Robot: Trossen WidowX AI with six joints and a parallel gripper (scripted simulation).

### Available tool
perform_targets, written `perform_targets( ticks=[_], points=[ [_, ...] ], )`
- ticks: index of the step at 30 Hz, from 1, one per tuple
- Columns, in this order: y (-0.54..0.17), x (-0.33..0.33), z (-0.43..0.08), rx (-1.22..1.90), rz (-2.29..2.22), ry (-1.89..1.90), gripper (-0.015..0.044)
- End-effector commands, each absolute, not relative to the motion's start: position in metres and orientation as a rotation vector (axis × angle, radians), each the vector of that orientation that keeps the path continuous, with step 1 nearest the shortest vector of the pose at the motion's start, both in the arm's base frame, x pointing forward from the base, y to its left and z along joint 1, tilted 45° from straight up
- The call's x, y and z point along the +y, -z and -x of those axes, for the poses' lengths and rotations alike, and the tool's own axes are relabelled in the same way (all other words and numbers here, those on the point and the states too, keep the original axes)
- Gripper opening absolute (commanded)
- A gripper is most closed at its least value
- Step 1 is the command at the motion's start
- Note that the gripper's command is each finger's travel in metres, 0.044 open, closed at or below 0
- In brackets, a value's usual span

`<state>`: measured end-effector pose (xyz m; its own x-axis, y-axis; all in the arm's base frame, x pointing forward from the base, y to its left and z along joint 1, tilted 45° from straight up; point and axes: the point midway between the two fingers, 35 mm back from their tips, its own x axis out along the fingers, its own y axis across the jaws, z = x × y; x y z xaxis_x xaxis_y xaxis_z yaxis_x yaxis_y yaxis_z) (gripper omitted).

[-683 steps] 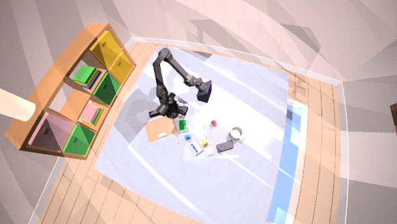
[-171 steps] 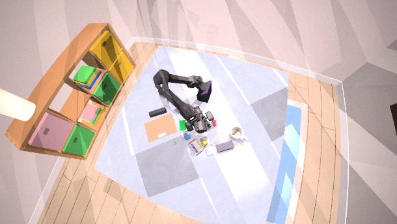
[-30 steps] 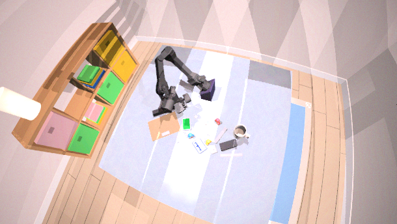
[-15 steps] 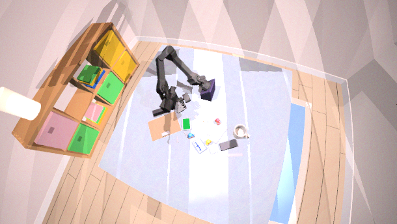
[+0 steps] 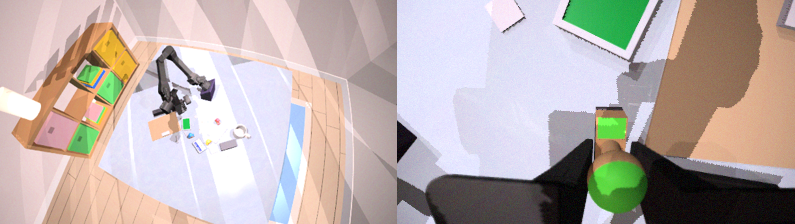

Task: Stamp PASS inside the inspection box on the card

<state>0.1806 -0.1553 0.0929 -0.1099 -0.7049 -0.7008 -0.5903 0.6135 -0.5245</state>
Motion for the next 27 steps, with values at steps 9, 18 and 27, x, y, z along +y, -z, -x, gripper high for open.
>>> perform_targets(
  ticks=[9, 18, 27],
  points=[
    [-0.078, -0.17, -0.176, 1.795, 1.055, 0.135, 0.0],
    [-0.07, -0.179, -0.173, 1.796, 1.059, 0.139, 0.0],
    [-0.073, -0.177, -0.173, 1.798, 1.059, 0.145, 0.021]
  ],
)
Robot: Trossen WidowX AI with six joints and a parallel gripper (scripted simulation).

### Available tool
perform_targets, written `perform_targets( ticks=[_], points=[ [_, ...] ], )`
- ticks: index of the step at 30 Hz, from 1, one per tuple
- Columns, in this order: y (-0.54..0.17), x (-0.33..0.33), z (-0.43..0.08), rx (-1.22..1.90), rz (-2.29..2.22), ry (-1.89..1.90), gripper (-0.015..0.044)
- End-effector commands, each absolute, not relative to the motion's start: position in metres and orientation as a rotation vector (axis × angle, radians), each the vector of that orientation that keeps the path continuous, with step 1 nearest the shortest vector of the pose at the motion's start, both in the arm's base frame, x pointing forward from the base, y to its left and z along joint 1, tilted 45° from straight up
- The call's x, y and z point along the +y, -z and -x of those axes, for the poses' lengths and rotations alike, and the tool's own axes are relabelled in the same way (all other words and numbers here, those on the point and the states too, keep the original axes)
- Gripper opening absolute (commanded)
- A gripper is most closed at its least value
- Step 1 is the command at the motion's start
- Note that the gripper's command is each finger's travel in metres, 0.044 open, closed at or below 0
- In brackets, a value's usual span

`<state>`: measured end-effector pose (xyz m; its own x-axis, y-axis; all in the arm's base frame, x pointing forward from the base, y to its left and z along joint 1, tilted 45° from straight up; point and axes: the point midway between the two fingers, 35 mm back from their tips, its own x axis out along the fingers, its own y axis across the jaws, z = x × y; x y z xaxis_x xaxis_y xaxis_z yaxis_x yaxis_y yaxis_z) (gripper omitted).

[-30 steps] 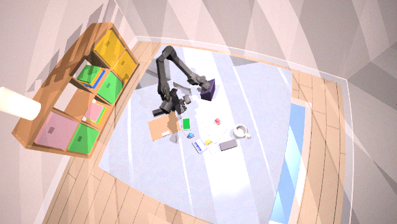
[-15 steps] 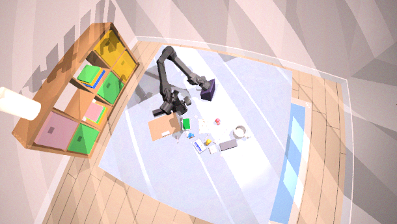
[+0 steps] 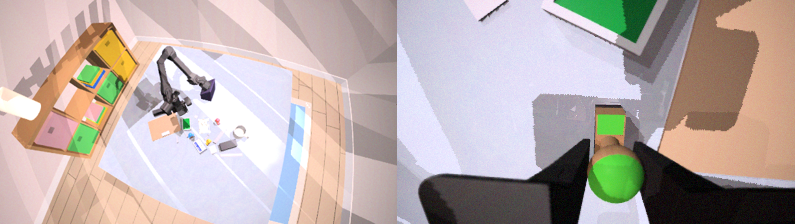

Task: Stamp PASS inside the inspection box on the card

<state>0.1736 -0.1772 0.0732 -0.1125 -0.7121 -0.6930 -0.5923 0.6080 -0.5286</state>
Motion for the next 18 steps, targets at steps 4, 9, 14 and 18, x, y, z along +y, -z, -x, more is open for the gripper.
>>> perform_targets(
  ticks=[4, 9, 14, 18],
  points=[
    [-0.073, -0.177, -0.173, 1.798, 1.059, 0.145, 0.0256],
    [-0.1, -0.145, -0.187, 1.79, 1.044, 0.125, 0.0256],
    [-0.147, -0.1, -0.19, 1.795, 1.051, 0.13, 0.0256],
    [-0.154, -0.095, -0.189, 1.796, 1.055, 0.134, 0.0256]
  ],
)
